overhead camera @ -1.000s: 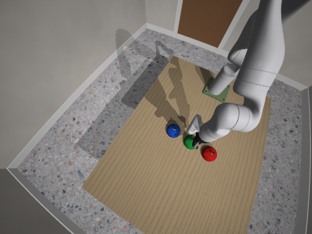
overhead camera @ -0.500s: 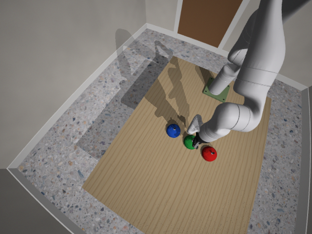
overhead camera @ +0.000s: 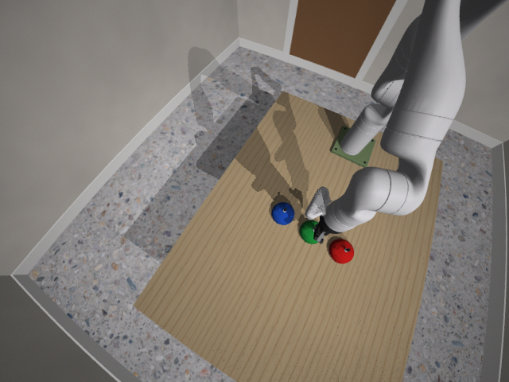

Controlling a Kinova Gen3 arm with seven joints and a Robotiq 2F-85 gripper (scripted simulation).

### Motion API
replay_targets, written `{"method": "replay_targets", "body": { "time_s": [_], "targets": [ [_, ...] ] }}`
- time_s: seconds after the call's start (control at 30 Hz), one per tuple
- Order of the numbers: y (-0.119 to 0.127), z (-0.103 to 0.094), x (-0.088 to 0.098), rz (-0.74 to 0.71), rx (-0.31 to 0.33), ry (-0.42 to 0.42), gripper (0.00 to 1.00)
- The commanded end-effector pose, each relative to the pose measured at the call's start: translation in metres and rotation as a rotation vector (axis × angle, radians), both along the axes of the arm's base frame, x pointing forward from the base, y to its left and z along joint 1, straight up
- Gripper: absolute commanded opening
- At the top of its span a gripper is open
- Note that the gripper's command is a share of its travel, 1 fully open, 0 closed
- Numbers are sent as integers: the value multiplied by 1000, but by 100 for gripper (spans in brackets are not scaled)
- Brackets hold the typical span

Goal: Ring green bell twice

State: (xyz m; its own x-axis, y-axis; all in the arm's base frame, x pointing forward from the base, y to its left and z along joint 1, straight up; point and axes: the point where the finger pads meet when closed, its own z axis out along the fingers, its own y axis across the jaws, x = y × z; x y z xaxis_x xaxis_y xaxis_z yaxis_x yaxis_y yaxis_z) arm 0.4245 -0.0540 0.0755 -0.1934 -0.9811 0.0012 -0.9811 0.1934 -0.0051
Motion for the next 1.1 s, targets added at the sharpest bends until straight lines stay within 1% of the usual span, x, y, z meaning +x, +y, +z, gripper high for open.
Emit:
{"method": "replay_targets", "body": {
  "time_s": [0.0,0.83,1.07],
  "targets": [
    [0,1,1,0,0,-2,0],
    [0,1,1,0,0,-2,0],
    [-1,5,1,0,0,-2,0]
  ]
}}
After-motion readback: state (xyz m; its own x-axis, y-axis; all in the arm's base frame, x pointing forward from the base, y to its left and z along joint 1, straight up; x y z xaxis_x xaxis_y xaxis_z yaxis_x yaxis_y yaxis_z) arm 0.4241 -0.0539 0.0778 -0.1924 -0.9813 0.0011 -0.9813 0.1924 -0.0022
